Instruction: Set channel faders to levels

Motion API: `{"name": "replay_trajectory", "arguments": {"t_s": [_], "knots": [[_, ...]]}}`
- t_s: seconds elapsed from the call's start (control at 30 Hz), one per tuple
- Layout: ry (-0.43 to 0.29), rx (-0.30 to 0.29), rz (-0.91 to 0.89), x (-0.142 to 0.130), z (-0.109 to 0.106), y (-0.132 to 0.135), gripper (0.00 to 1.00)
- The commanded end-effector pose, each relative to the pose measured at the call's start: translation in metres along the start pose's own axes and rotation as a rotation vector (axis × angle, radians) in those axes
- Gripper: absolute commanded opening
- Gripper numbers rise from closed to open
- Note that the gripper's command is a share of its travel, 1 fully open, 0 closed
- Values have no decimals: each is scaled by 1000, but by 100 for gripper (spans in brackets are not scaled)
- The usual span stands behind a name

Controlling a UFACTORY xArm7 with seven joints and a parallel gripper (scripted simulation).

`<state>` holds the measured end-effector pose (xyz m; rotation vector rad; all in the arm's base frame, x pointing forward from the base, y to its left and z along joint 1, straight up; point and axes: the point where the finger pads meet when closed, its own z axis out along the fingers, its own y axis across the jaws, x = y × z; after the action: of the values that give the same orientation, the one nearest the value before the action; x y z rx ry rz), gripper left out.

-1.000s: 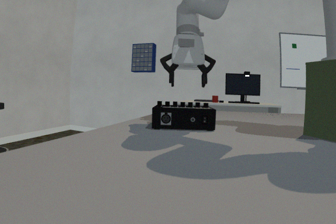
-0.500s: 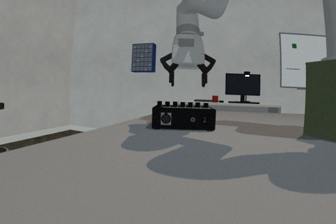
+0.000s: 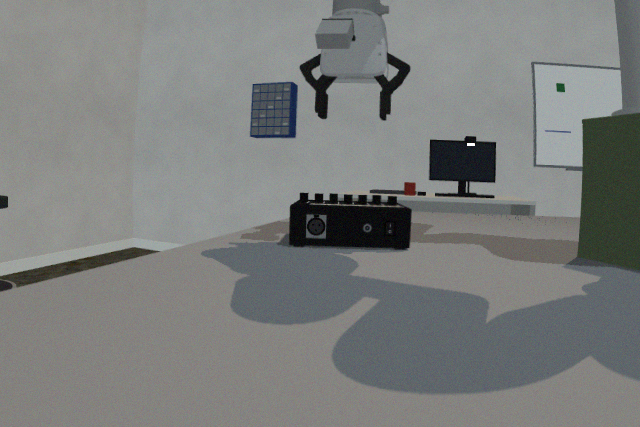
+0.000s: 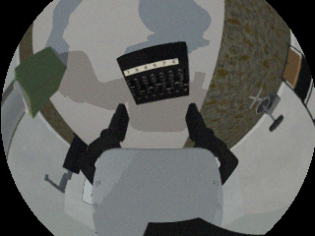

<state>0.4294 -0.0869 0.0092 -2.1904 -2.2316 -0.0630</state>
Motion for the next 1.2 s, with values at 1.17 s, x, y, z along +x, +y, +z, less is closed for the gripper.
{"name": "replay_trajectory", "arguments": {"t_s": [1.17], "knots": [[243,55,-206,-77,63,17,100]]}}
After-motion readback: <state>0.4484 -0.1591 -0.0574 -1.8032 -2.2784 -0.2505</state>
